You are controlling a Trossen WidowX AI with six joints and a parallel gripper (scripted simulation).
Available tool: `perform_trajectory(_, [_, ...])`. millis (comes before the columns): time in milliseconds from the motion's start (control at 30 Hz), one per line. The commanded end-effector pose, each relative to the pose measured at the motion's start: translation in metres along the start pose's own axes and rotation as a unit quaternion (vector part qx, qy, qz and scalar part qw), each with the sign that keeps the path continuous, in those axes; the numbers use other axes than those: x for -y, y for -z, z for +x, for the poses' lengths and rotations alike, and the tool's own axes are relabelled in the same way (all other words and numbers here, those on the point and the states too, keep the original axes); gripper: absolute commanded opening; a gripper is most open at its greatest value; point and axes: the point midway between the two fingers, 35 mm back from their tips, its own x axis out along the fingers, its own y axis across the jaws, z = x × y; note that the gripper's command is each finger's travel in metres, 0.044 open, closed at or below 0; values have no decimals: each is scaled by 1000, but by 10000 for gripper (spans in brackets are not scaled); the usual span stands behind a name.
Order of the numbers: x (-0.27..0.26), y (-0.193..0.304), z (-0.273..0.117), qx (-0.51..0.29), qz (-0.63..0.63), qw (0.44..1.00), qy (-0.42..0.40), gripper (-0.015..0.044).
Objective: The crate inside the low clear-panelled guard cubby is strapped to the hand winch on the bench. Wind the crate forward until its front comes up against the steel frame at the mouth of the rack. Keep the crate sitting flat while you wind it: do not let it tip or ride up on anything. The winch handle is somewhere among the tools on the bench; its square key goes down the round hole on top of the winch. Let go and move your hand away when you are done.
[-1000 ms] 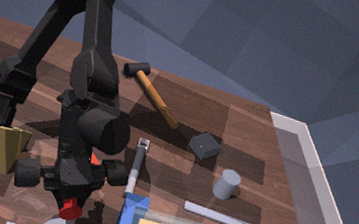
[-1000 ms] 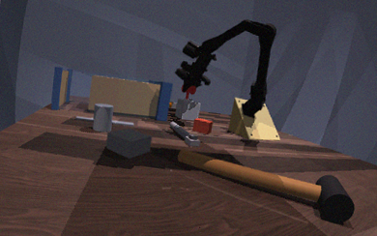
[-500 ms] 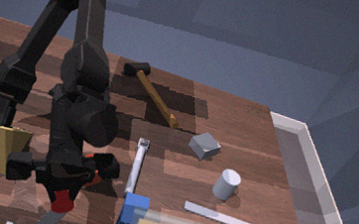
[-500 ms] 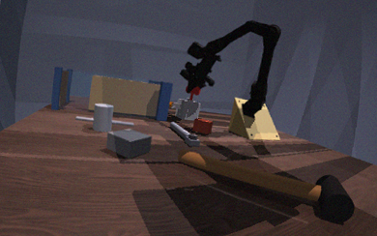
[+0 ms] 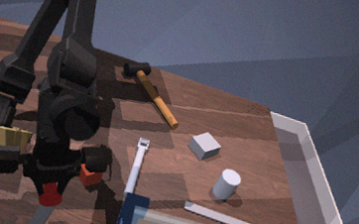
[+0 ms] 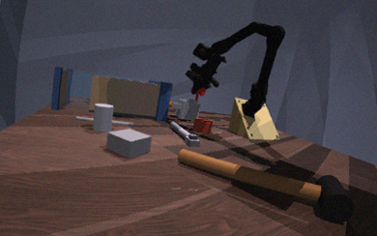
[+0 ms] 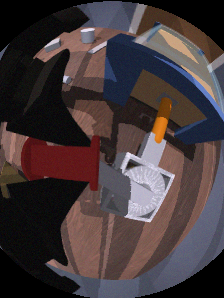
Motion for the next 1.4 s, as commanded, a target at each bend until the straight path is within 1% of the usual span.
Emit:
perform_trajectory(0, [15,9,-3,-7,8,1000,10,0])
perform_trajectory(1367, [80,8,-4,-6,9,1000,12,0])
